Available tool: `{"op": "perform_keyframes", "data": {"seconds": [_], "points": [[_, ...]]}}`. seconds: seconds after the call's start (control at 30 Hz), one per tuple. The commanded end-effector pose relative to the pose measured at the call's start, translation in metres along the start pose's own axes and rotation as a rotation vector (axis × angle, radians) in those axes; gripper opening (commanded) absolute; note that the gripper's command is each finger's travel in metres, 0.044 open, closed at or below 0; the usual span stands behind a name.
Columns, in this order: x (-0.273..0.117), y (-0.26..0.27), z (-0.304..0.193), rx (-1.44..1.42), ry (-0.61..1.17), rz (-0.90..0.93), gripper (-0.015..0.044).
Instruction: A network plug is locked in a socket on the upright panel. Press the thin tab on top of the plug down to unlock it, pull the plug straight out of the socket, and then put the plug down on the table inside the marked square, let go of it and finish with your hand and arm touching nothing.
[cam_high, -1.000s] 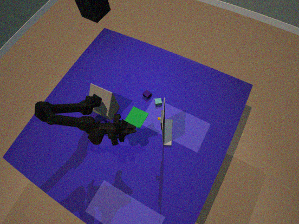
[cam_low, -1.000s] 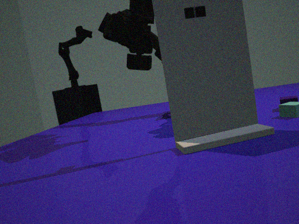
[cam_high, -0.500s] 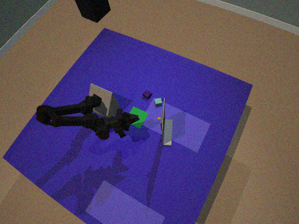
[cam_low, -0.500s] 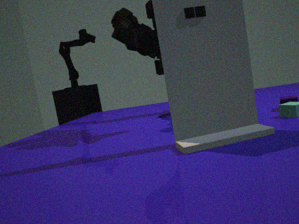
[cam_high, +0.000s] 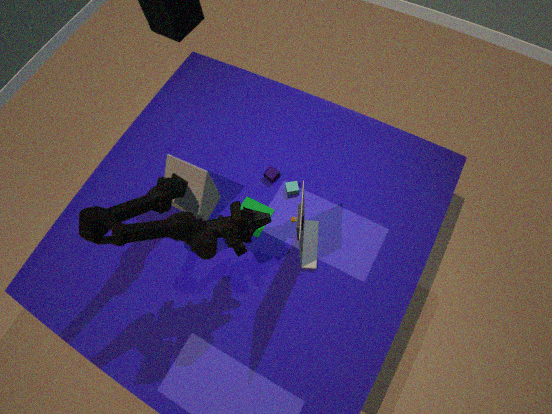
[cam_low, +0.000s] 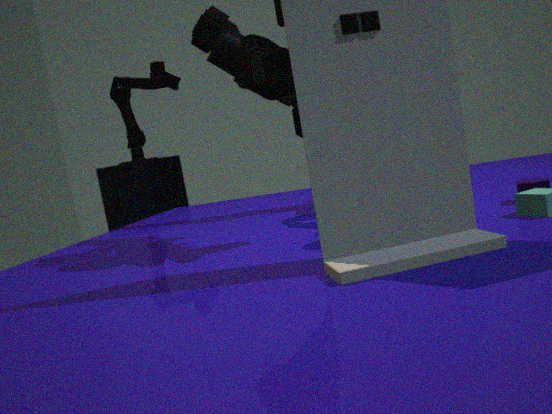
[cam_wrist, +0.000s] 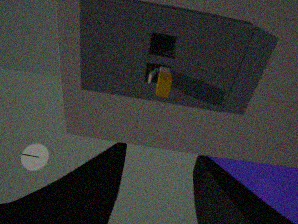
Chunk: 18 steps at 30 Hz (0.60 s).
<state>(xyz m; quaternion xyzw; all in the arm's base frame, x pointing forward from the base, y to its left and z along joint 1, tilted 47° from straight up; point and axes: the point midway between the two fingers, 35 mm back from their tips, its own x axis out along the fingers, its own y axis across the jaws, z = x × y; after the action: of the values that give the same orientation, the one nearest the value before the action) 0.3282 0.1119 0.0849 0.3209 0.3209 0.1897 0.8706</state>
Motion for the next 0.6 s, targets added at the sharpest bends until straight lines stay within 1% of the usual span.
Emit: {"op": "perform_keyframes", "data": {"seconds": [0.0, 0.57], "points": [[0.012, 0.002, 0.004, -0.001, -0.007, 0.005, 0.0156], [0.029, 0.003, 0.010, -0.001, -0.008, 0.006, 0.0156]]}}
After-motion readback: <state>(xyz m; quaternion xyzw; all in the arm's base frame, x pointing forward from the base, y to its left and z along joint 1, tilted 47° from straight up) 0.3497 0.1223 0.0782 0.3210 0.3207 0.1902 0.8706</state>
